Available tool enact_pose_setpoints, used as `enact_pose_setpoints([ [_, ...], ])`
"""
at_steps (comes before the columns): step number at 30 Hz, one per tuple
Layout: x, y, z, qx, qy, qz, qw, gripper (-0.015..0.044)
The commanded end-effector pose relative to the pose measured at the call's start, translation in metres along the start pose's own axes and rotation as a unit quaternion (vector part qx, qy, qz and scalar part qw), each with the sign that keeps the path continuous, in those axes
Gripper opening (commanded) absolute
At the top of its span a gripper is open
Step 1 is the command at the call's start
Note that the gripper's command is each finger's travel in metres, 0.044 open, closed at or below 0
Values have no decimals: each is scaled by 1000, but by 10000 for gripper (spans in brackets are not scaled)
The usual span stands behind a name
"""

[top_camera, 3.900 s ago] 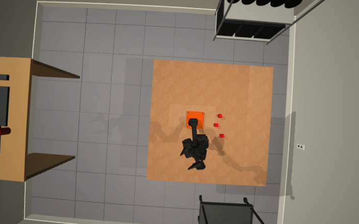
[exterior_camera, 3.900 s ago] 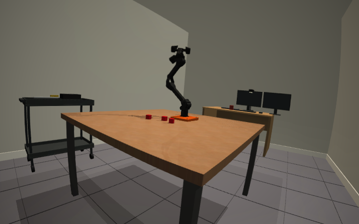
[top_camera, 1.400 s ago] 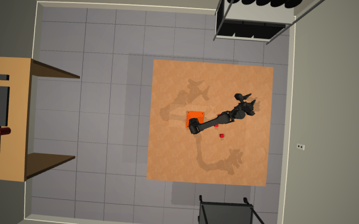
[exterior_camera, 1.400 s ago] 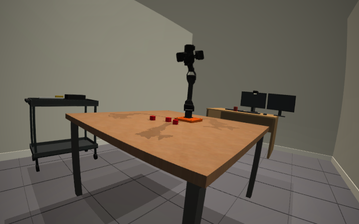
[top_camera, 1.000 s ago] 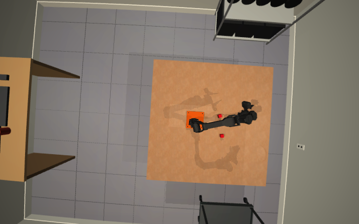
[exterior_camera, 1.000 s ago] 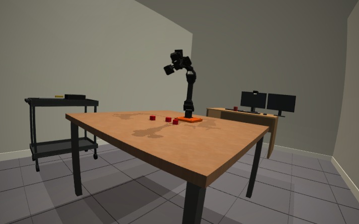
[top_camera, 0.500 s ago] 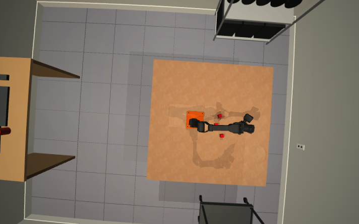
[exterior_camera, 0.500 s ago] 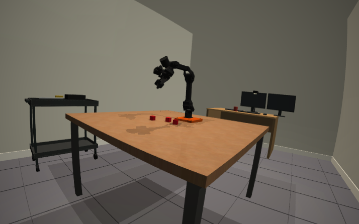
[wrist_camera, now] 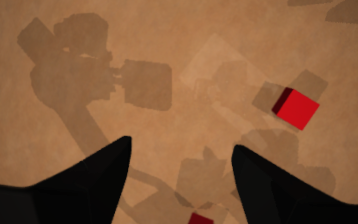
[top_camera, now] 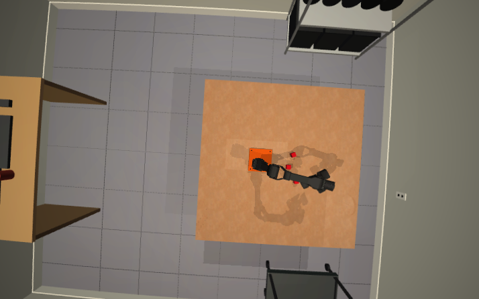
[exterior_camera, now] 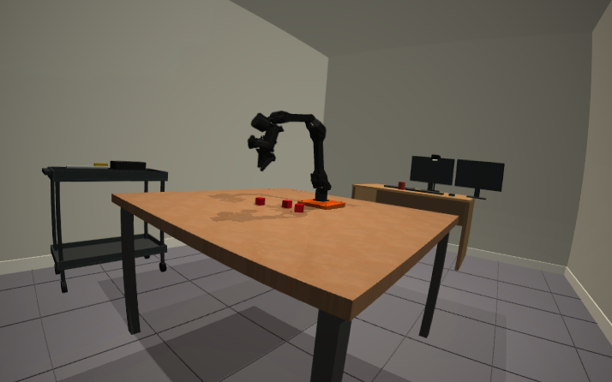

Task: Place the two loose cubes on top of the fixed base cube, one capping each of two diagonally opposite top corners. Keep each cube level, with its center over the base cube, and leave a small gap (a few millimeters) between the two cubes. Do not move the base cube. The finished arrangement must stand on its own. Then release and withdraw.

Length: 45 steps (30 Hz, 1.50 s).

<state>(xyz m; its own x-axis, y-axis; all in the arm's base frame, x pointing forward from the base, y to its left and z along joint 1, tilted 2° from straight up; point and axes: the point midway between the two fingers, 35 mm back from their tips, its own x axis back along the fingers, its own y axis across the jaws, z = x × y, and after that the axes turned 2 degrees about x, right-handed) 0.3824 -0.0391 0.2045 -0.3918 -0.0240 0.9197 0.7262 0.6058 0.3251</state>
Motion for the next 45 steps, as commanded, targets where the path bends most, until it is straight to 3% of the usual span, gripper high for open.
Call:
enact_pose_setpoints([
  [1,-9,-33,-6,-63,20,56,996,265],
  [9,-18,-92,-10,-176,59,157,970,265],
  [16,-23,-95,-10,-179,60,159,969,265],
  [24,-75,-111,0,-179,60,159,969,265],
  [45,-104,-120,5,-179,60,159,969,265],
])
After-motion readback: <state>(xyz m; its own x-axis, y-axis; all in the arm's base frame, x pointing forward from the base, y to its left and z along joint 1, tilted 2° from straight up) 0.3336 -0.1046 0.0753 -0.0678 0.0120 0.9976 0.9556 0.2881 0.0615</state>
